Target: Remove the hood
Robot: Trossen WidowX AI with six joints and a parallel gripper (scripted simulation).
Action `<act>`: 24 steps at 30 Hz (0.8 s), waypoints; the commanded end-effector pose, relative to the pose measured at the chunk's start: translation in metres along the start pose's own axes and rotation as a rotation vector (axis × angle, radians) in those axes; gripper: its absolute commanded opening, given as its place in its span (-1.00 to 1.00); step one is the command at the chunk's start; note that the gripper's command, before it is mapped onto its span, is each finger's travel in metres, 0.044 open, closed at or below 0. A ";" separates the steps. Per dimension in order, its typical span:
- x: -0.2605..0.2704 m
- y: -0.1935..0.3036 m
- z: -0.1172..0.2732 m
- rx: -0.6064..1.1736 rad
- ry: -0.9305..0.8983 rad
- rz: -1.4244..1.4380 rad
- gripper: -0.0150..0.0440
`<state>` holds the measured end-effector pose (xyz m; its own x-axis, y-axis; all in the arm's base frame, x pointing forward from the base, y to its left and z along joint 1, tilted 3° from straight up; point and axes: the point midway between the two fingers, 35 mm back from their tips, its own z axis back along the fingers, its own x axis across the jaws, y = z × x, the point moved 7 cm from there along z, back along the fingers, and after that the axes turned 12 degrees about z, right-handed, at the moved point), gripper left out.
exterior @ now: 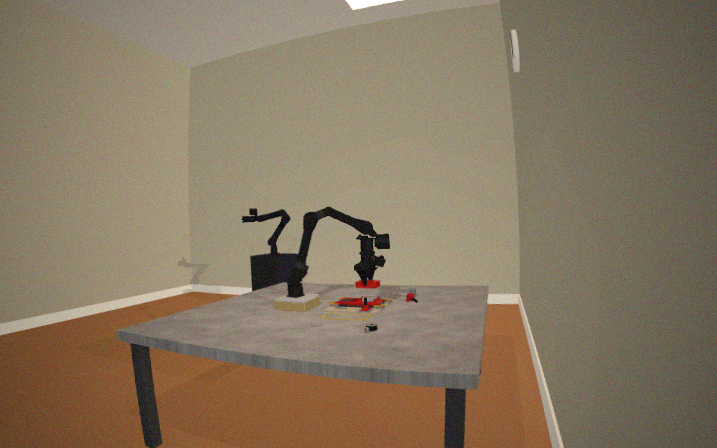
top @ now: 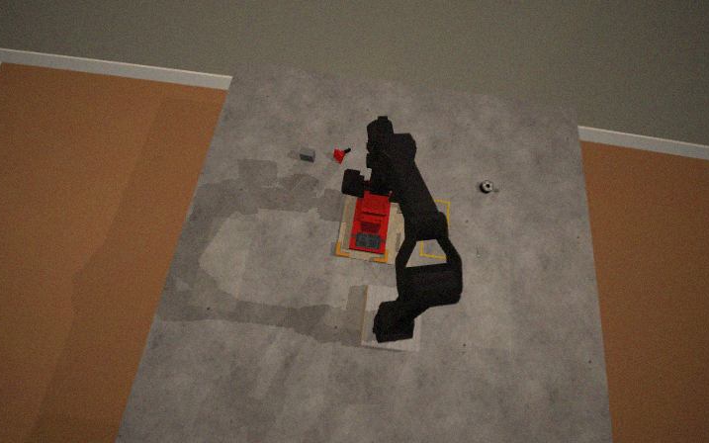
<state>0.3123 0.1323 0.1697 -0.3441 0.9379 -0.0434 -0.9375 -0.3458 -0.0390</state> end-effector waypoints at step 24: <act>-0.101 0.018 0.004 -0.005 0.006 -0.003 -0.49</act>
<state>0.3300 0.0418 0.1752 -0.3386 0.9395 -0.0524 -0.9394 -0.3407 -0.0376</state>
